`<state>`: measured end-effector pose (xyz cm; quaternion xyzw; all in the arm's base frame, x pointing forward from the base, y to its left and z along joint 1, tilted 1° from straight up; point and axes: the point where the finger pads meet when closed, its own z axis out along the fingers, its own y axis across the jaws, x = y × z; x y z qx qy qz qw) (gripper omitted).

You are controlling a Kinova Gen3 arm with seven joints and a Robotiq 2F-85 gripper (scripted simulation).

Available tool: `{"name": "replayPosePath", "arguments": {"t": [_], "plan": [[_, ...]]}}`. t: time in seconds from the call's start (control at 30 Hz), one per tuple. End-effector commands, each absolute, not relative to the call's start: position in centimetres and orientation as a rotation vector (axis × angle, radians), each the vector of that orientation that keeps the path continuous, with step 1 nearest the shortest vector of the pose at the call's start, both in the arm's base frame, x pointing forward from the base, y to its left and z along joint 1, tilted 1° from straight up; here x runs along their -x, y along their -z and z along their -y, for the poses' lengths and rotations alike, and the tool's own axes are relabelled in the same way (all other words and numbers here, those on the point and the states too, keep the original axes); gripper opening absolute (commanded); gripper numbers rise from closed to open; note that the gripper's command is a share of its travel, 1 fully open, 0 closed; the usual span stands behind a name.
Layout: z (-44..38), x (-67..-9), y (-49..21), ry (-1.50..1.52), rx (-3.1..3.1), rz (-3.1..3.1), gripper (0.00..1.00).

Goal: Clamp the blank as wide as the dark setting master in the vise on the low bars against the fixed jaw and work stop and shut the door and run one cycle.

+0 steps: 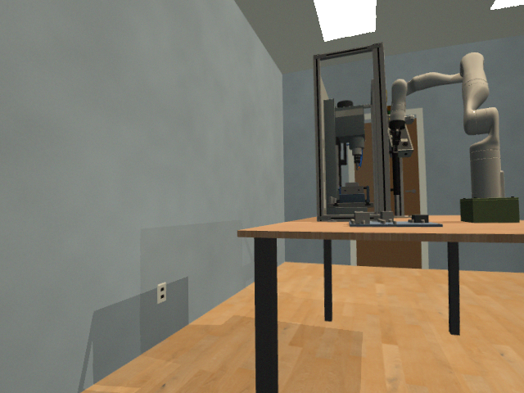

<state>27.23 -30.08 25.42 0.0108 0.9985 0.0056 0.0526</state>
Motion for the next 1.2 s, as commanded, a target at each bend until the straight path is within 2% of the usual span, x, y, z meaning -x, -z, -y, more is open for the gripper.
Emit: {"name": "replayPosePath", "arguments": {"t": [0.0, 0.27, 0.43, 0.83, 1.0, 1.17], "plan": [[29.3, -27.2, -25.5, -0.015, -0.037, -3.035, 0.39], [29.3, -27.2, -25.5, -0.015, -0.037, -3.035, 0.39], [25.7, -27.2, -25.6, -0.016, -0.037, -3.035, 0.39], [25.7, -27.2, -25.6, -0.016, -0.037, -3.035, 0.39], [22.0, -27.3, -25.6, -0.016, -0.037, -3.035, 0.39], [22.0, -27.3, -25.6, -0.016, -0.037, -3.035, 0.39]]}}
